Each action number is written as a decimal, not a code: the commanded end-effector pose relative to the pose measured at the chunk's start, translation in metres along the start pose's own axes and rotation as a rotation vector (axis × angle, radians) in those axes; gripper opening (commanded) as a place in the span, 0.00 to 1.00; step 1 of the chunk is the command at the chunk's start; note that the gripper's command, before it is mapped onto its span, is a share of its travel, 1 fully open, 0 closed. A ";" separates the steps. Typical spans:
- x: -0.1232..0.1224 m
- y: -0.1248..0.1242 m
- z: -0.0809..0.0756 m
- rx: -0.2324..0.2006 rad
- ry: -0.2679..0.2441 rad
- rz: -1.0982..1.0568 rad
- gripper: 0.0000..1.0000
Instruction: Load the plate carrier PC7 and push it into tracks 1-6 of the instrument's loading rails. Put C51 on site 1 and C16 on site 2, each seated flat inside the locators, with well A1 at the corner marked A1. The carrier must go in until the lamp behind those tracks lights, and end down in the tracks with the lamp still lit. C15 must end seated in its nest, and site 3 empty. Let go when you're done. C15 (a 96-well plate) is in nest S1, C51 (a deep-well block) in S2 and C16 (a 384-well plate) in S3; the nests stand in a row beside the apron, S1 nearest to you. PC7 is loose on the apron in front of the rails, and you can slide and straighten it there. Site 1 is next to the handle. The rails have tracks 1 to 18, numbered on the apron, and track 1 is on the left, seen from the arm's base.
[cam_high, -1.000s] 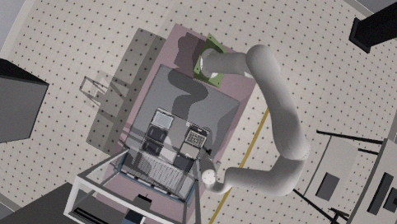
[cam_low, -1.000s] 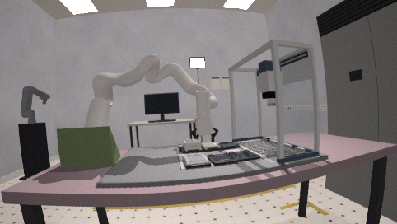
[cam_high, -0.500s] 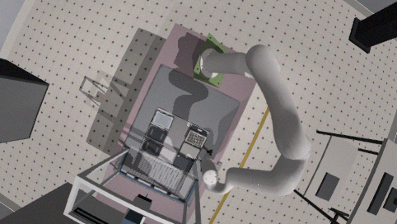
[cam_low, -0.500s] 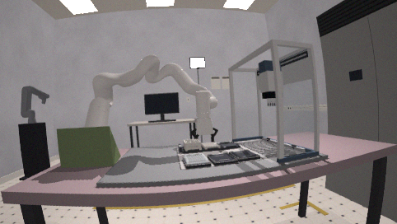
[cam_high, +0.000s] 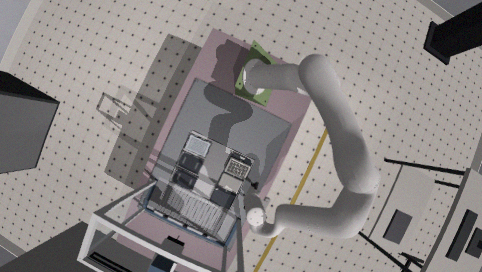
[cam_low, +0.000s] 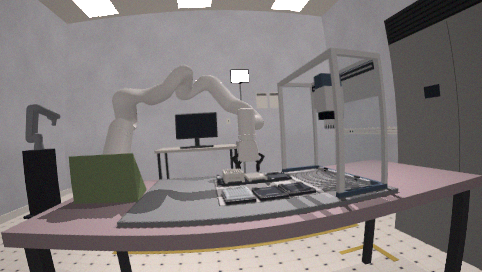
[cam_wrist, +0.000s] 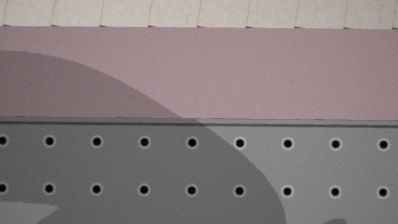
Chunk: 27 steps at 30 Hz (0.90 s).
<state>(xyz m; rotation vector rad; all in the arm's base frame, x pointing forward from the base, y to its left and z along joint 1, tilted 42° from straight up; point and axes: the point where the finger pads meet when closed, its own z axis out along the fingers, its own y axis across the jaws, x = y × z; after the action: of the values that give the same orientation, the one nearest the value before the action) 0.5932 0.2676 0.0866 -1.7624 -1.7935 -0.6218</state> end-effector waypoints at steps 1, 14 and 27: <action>0.000 0.001 -0.009 -0.002 0.000 -0.001 1.00; 0.000 0.001 -0.028 -0.002 0.000 -0.001 1.00; 0.000 0.001 -0.046 -0.002 0.000 -0.001 1.00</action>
<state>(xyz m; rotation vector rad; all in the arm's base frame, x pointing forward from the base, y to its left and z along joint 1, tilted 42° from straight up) 0.5954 0.2418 0.1154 -1.7623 -1.7933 -0.6214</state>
